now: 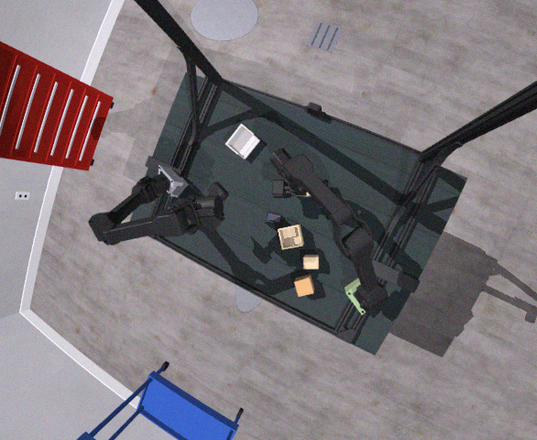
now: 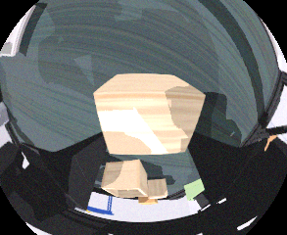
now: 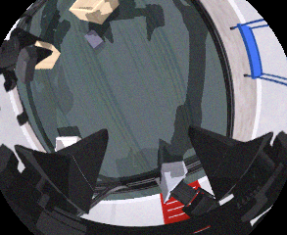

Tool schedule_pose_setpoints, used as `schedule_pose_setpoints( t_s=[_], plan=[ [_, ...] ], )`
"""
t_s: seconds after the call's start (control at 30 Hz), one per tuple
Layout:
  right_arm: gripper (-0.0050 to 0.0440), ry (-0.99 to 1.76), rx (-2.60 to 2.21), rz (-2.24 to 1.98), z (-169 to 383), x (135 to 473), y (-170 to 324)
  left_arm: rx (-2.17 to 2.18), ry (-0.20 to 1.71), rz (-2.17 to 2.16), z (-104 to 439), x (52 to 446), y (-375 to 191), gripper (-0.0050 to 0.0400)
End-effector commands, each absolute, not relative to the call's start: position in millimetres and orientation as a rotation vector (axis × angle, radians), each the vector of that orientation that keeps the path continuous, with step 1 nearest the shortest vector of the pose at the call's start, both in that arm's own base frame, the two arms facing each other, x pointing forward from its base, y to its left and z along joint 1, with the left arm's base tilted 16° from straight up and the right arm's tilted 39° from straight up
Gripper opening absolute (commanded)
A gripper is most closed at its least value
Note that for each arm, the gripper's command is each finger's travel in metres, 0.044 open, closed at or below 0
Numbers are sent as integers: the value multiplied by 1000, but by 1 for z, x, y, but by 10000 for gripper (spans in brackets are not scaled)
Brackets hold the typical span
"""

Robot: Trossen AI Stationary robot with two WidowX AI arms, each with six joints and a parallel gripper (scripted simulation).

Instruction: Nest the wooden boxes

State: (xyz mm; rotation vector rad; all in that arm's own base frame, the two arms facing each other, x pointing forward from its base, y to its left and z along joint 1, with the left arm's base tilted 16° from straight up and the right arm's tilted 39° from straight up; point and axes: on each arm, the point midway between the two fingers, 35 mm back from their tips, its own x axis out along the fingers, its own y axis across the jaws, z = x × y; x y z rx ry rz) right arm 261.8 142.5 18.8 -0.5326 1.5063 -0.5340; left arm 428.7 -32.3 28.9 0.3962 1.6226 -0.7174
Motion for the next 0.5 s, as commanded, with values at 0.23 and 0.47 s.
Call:
schedule_pose_setpoints(
  t_s=[0.23, 0.47],
  plan=[
    [400, 1504, -534, -534, 19, 262, 143, 312, 1400, -731, 84, 443, -28, 400],
    [400, 1504, -534, -534, 19, 262, 143, 312, 1400, -731, 84, 443, -28, 400]
  ],
)
